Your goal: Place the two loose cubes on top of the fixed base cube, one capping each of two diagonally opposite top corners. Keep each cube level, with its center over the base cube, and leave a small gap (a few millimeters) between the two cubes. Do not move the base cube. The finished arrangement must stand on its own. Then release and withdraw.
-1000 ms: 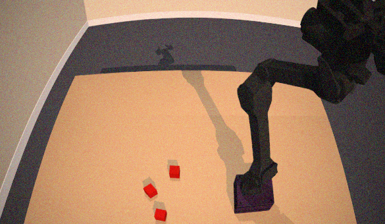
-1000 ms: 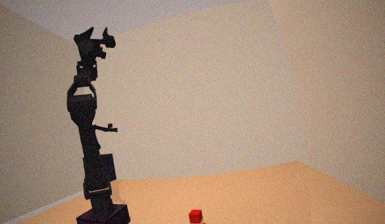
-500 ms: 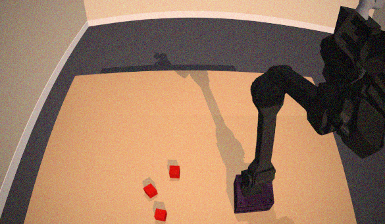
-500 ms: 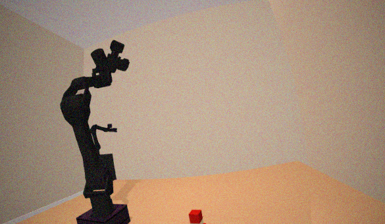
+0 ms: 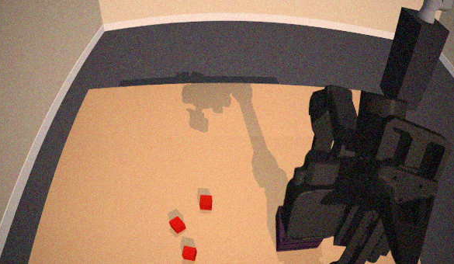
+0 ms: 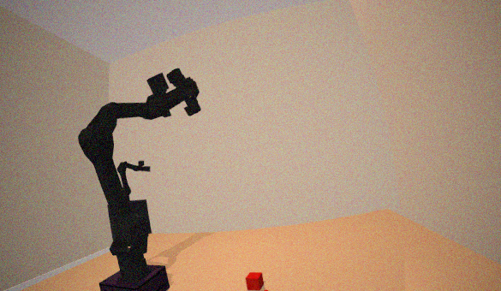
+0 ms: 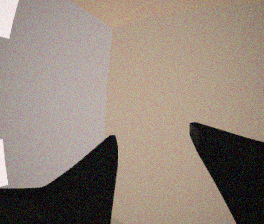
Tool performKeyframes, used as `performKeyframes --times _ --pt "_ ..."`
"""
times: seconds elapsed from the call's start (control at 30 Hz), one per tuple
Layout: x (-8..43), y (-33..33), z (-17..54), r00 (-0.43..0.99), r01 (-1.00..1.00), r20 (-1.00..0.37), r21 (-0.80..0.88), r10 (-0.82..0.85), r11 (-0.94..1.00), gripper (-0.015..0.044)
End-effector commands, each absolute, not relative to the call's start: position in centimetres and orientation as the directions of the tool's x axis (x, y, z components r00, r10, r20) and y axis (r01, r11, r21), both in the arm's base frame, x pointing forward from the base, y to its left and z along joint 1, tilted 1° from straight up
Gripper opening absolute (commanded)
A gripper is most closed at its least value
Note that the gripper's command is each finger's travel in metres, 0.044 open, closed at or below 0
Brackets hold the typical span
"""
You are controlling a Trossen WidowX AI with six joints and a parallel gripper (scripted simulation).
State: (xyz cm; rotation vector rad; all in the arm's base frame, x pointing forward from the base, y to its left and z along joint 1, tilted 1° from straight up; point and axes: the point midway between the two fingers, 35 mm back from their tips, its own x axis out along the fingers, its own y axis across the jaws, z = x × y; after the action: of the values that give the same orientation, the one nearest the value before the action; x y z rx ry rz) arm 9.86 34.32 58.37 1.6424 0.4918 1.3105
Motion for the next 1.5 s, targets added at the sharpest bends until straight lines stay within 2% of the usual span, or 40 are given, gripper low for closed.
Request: performKeyframes --times 0.0,0.13,0.3,0.5,0.7,0.9,1.13,1.3,1.47 --pt "13.3 35.4 55.4 0.420 -0.391 0.430 0.880 0.799 -0.268 0.0265" --pt "17.5 35.6 52.1 0.511 -0.520 0.317 0.854 0.799 -0.006 0.0265" --pt "22.7 34.6 47.9 0.621 -0.595 0.167 0.737 0.766 0.321 0.0265" --pt "28.6 31.8 42.6 0.732 -0.585 -0.018 0.495 0.681 0.642 0.0265" --pt "33.4 27.5 37.3 0.806 -0.524 -0.204 0.192 0.556 0.830 0.0265" --pt "36.9 21.9 32.0 0.830 -0.477 -0.383 -0.111 0.405 0.872 0.0265" --pt "39.0 14.5 26.2 0.787 -0.500 -0.576 -0.383 0.223 0.777 0.0265" --pt "39.0 9.1 22.4 0.709 -0.576 -0.697 -0.488 0.104 0.656 0.0265" --pt "37.8 3.8 19.0 0.598 -0.685 -0.801 -0.507 0.007 0.524 0.0265"
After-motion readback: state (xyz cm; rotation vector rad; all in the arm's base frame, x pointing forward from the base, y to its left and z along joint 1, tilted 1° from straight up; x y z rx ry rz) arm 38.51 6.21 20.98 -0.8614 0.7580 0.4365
